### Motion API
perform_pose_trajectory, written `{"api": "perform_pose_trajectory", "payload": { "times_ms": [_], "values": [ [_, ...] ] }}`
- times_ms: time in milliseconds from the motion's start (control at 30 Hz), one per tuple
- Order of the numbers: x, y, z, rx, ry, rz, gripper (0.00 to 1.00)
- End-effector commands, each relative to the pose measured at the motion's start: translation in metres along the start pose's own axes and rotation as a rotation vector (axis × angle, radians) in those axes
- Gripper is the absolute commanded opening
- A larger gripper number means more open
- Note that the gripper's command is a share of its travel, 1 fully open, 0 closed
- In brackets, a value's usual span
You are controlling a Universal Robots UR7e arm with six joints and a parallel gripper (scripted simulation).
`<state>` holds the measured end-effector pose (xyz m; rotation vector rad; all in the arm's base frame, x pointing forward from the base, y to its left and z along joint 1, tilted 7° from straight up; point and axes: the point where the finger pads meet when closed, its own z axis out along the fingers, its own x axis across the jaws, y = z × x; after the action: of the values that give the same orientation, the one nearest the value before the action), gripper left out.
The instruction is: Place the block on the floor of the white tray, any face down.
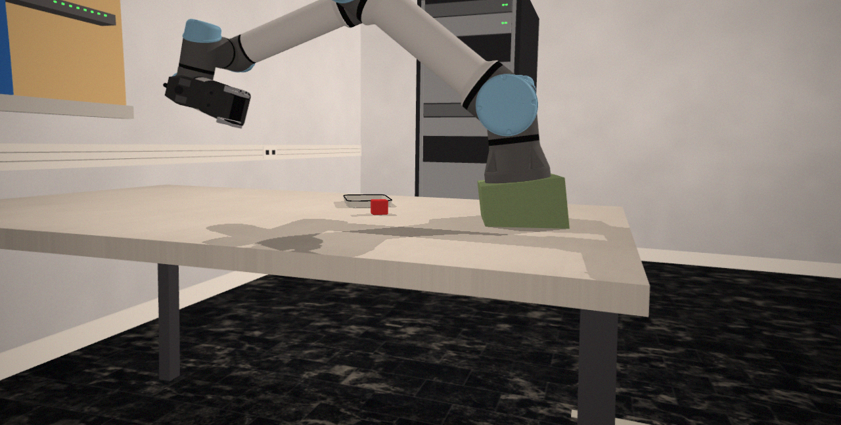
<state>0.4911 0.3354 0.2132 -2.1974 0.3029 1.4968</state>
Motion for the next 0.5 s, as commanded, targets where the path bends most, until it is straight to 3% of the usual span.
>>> {"api": "perform_pose_trajectory", "payload": {
  "times_ms": [0, 400, 467],
  "values": [
    [0.001, 0.007, -0.002, -0.002, 0.024, -0.058, 1.00],
    [0.014, 0.049, -0.008, -0.045, 0.156, -0.384, 1.00],
    [0.014, 0.049, -0.008, -0.045, 0.156, -0.384, 1.00]
  ]
}}
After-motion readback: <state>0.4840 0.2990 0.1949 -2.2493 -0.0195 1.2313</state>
